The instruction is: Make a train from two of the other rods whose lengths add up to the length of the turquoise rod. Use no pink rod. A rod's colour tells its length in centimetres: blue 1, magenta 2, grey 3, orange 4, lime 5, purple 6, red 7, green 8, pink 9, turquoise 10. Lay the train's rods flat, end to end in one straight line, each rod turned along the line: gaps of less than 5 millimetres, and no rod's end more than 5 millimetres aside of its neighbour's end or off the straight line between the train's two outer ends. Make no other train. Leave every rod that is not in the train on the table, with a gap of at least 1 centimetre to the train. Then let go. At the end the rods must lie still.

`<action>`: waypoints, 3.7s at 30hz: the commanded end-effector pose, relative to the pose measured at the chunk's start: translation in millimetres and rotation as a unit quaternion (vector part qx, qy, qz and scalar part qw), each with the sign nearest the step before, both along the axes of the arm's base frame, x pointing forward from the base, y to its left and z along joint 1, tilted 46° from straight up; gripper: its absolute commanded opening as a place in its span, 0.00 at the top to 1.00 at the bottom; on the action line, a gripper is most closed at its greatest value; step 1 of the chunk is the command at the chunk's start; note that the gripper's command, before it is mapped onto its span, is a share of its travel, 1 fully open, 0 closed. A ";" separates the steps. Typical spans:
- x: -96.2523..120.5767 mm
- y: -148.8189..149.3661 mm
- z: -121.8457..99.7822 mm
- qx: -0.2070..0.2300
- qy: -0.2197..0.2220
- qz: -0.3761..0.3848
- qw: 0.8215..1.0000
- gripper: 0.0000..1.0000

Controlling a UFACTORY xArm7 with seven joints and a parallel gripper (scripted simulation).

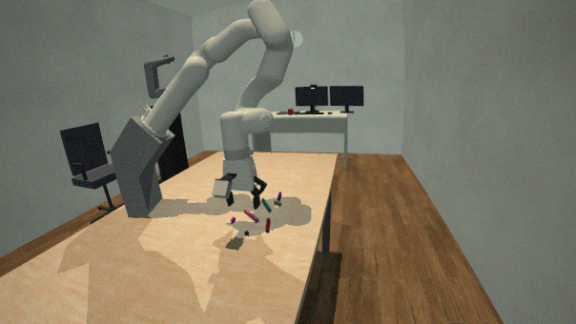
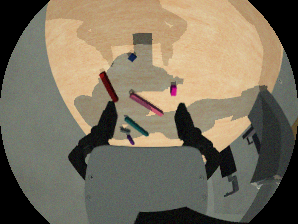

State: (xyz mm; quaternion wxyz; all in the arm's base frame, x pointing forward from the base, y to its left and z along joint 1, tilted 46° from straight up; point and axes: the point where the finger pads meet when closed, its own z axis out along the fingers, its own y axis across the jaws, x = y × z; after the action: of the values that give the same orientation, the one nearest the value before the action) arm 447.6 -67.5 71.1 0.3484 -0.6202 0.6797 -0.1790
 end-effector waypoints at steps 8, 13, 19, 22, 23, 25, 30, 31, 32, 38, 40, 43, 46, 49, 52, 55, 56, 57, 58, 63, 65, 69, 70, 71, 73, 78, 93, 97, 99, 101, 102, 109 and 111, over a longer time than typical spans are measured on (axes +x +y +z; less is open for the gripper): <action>-0.1 -0.8 0.3 0.000 0.000 -0.001 1.000 0.00; -0.1 -0.8 0.3 0.000 0.000 -0.001 1.000 0.00; -0.1 -0.8 0.3 0.000 0.000 -0.001 1.000 0.00; -0.1 -0.8 0.3 0.000 0.000 -0.001 1.000 0.00; -0.1 -0.8 0.3 0.000 0.000 -0.001 1.000 0.00; -0.1 -0.8 0.3 0.000 0.000 -0.001 1.000 0.00; -0.1 -0.8 0.3 0.000 0.000 -0.001 1.000 0.00; -0.1 -0.8 0.3 0.000 0.000 -0.001 1.000 0.00; -0.1 -0.8 0.3 0.000 0.000 -0.001 1.000 0.00; -0.1 -0.8 0.3 0.000 0.000 -0.001 1.000 0.00; -0.1 -0.8 0.3 0.000 0.000 -0.001 1.000 0.00; -0.1 -0.8 0.3 0.000 0.000 -0.001 1.000 0.00; -0.1 -0.8 0.3 0.000 0.000 -0.001 1.000 0.00; -0.1 -0.8 0.3 0.000 0.000 -0.001 1.000 0.00; -0.1 -0.8 0.3 0.000 0.000 -0.001 1.000 0.00; -0.1 -0.8 0.3 0.000 0.000 -0.001 1.000 0.00; -0.1 -0.8 0.3 0.000 0.000 -0.001 1.000 0.00; -0.1 -0.8 0.3 0.000 0.000 -0.001 1.000 0.00; -0.1 -0.8 0.3 0.000 0.000 -0.001 1.000 0.00; -0.1 -0.8 0.3 0.000 0.000 -0.001 1.000 0.00; -0.1 -0.8 0.3 0.000 0.000 -0.001 1.000 0.00; -0.1 -0.8 0.3 0.000 0.000 -0.001 1.000 0.00; -0.1 -0.8 0.3 0.000 0.000 -0.001 1.000 0.00; -0.1 -0.8 0.3 0.000 0.000 -0.001 1.000 0.00; -0.1 -0.8 0.3 0.000 0.000 -0.001 1.000 0.00; 0.3 -0.3 0.6 -0.006 -0.002 0.005 1.000 0.00; 6.4 10.4 7.0 -0.134 -0.037 0.130 0.982 0.00; 8.7 15.0 9.6 -0.186 -0.051 0.180 0.965 0.00; 9.2 16.1 10.3 -0.198 -0.054 0.192 0.960 0.00; 10.2 18.1 11.4 -0.220 -0.060 0.213 0.950 0.00; 11.1 20.2 12.6 -0.242 -0.066 0.235 0.939 0.00; 14.2 27.5 16.6 -0.315 -0.085 0.307 0.894 0.00; 15.1 29.9 17.9 -0.338 -0.091 0.329 0.877 0.00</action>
State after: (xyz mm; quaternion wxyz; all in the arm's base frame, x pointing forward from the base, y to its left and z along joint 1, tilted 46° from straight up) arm 461.2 -40.8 86.5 0.2387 -0.8532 0.3522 -0.3019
